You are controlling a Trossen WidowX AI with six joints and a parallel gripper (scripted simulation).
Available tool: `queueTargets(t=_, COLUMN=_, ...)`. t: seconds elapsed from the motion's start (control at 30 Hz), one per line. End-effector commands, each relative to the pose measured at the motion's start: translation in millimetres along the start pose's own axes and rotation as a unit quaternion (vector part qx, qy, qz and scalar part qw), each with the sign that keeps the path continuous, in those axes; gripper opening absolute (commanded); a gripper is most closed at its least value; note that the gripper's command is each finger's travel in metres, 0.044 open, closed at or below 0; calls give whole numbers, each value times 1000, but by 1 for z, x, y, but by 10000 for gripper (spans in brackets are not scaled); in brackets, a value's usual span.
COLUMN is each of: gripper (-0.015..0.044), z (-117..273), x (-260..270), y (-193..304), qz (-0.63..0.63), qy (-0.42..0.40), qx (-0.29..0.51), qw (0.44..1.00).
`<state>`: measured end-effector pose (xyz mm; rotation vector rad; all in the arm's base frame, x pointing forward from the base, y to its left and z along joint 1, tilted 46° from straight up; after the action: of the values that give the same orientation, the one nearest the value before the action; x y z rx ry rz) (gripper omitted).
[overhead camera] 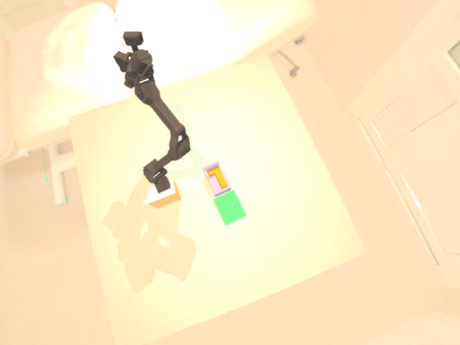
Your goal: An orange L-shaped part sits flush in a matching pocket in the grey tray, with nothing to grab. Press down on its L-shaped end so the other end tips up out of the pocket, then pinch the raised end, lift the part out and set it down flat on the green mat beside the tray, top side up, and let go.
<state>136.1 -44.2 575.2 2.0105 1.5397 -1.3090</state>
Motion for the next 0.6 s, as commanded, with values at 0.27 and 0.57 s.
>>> queueTargets(t=0.27, gripper=180, z=-8, x=26, y=-76, qz=111, qy=-9, qx=-2, qw=994)
queueTargets(t=0.57, gripper=180, z=-59, x=123, y=-121, qz=228, qy=-121, qx=34, qw=965)
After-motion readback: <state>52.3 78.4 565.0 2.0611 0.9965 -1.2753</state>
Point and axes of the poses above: the point midway between the two fingers, 35 mm back from their tips, its own z axis back along the fingers, its own x axis across the jaws, y = z × x, the point moved 5 cm from there along z, back along the fingers
